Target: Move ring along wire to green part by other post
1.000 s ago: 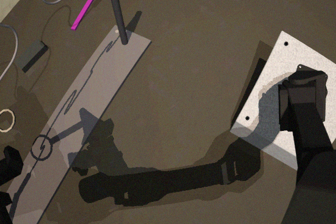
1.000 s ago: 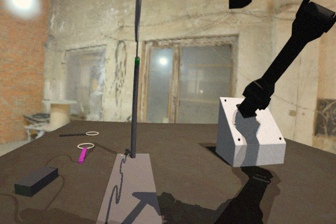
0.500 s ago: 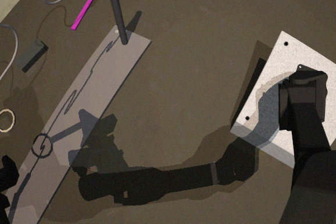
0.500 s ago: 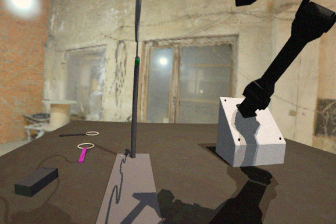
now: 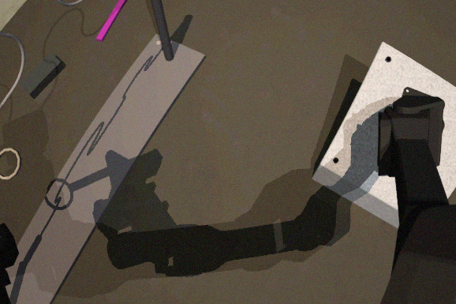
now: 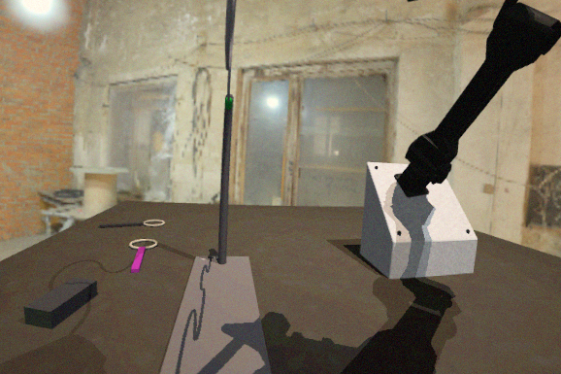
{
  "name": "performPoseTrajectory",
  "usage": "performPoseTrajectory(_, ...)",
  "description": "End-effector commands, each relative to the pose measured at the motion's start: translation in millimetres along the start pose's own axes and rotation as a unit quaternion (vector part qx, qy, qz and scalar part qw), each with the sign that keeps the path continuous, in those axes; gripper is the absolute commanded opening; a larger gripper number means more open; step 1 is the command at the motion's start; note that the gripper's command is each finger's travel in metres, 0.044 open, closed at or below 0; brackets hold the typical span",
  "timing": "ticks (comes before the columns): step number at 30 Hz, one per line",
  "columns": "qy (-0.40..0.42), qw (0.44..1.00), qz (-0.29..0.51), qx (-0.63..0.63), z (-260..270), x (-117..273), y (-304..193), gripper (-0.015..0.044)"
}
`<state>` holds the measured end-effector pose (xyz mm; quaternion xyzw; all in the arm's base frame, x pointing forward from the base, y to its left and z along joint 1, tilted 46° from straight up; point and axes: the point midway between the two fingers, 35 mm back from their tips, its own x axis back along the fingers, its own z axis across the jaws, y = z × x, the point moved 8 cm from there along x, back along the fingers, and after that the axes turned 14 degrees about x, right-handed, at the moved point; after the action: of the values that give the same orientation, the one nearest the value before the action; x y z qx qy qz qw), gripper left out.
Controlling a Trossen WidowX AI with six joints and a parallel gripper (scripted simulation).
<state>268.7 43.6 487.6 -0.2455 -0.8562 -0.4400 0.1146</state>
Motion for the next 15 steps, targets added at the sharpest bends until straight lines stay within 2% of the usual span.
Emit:
performPoseTrajectory(1,0.013,1.0,-0.005,-0.028,-2.0,0.7,0.1,-0.015)
performPoseTrajectory(15,0.058,0.993,-0.019,-0.103,-2.9,0.2,-0.7,-0.015)
